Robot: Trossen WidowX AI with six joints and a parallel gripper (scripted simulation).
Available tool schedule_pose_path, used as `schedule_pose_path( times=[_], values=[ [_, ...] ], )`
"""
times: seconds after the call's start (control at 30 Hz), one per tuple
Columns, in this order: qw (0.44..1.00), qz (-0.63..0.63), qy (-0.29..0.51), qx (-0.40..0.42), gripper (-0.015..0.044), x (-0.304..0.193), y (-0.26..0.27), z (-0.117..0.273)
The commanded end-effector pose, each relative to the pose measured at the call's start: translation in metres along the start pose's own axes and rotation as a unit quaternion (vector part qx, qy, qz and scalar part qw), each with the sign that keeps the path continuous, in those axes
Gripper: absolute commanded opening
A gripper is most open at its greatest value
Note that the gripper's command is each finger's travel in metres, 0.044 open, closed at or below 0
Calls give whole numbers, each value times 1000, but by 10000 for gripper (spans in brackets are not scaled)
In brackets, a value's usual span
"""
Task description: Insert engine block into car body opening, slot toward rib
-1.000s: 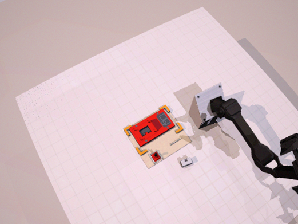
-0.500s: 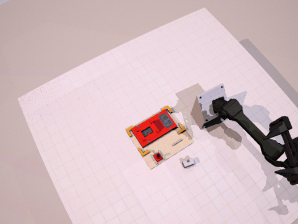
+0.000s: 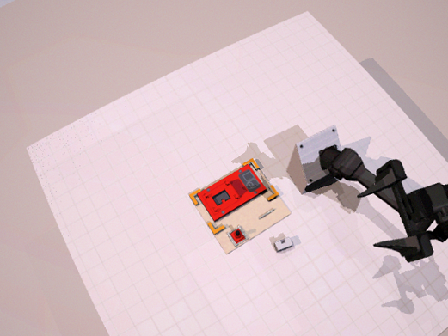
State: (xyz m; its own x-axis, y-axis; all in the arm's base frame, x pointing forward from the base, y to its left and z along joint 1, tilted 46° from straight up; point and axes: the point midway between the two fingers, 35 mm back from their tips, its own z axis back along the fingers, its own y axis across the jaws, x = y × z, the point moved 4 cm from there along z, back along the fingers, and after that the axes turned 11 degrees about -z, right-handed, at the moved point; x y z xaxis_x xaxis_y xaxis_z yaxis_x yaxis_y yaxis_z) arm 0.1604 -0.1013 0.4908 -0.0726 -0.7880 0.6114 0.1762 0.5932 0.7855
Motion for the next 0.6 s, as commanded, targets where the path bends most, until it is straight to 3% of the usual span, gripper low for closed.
schedule_pose_path(
  times=[0.0, 0.57],
  values=[
    [999, 19, 35, -5, 440, -5, -15, -17],
    [975, 135, 176, 7, 440, -53, -56, -77]
  ],
)
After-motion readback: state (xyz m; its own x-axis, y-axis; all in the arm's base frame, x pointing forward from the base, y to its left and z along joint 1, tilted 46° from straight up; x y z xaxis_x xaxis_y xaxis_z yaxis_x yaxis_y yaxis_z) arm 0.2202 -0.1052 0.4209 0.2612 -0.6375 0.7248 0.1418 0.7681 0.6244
